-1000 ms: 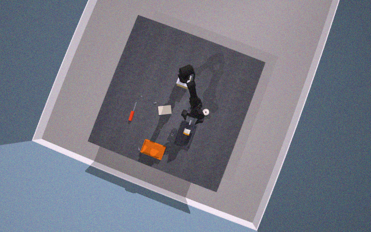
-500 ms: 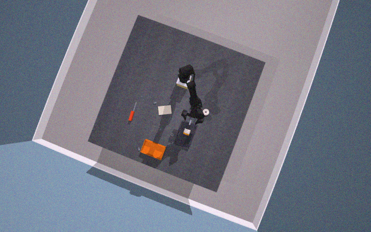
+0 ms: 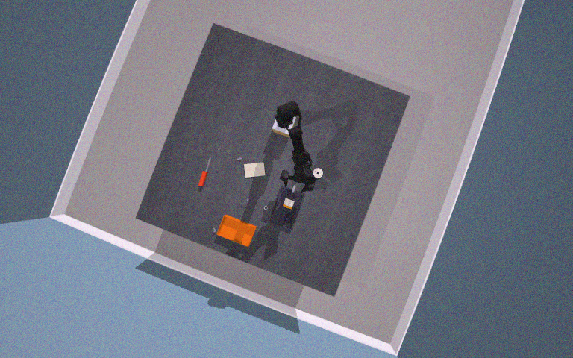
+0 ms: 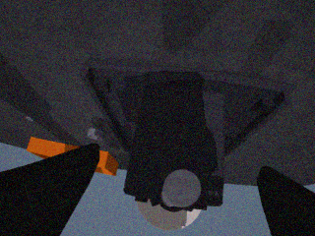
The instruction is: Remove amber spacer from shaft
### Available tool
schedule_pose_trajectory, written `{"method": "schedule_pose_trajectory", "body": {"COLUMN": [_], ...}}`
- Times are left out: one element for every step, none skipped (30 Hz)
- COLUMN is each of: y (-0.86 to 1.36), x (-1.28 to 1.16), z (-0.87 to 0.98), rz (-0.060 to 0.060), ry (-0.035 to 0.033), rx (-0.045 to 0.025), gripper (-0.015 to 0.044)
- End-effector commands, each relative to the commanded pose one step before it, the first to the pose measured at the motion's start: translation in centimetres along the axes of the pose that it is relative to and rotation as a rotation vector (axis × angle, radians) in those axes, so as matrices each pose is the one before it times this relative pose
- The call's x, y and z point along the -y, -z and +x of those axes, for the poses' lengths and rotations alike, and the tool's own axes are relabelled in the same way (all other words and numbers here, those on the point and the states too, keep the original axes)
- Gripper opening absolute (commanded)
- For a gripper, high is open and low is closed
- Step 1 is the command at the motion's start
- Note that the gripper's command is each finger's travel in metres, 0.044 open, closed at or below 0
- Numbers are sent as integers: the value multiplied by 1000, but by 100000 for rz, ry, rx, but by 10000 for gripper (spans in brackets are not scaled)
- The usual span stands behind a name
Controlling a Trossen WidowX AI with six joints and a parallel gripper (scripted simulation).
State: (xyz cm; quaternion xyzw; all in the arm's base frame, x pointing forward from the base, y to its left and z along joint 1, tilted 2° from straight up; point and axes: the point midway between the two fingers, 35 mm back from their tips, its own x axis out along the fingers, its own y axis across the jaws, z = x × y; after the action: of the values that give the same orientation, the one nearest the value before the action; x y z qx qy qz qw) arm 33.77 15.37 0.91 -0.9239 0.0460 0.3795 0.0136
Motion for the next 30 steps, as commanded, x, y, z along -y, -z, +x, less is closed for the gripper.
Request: {"method": "schedule_pose_trajectory", "body": {"y": [-28, 0, 0, -1, -1, -1, 0, 0, 0, 0, -16, 0, 0, 0, 0, 0, 0, 0, 0, 0, 0, 0, 0, 0, 0, 0, 0, 0, 0, 0], "x": [-21, -3, -4, -5, -4, -3, -1, 0, 0, 0, -18, 0, 0, 0, 0, 0, 0, 0, 0, 0, 0, 0, 0, 0, 0, 0, 0, 0, 0, 0], "z": [645, 156, 157, 157, 125, 76, 25, 0, 0, 0, -188, 0, 0, 0, 0, 0, 0, 0, 0, 0, 0, 0, 0, 0, 0, 0, 0, 0, 0, 0], "rz": [-285, -1, -1, -2, -1, -1, 0, 0, 0, 0, 240, 0, 0, 0, 0, 0, 0, 0, 0, 0, 0, 0, 0, 0, 0, 0, 0, 0, 0, 0], "ry": [71, -1, -1, -1, -1, -1, 0, 0, 0, 0, -247, 0, 0, 0, 0, 0, 0, 0, 0, 0, 0, 0, 0, 0, 0, 0, 0, 0, 0, 0], "rx": [216, -11, -11, -12, -10, -6, -2, 0, 0, 0, -49, 0, 0, 0, 0, 0, 0, 0, 0, 0, 0, 0, 0, 0, 0, 0, 0, 0, 0, 0], "gripper": [440, 440, 440, 440, 440, 440, 440, 440, 440, 440, 414, 387, 361, 335, 309, 282, 256, 230, 204, 177, 151, 125, 99, 72, 46, 20, 13, 7, 0, 0]}}
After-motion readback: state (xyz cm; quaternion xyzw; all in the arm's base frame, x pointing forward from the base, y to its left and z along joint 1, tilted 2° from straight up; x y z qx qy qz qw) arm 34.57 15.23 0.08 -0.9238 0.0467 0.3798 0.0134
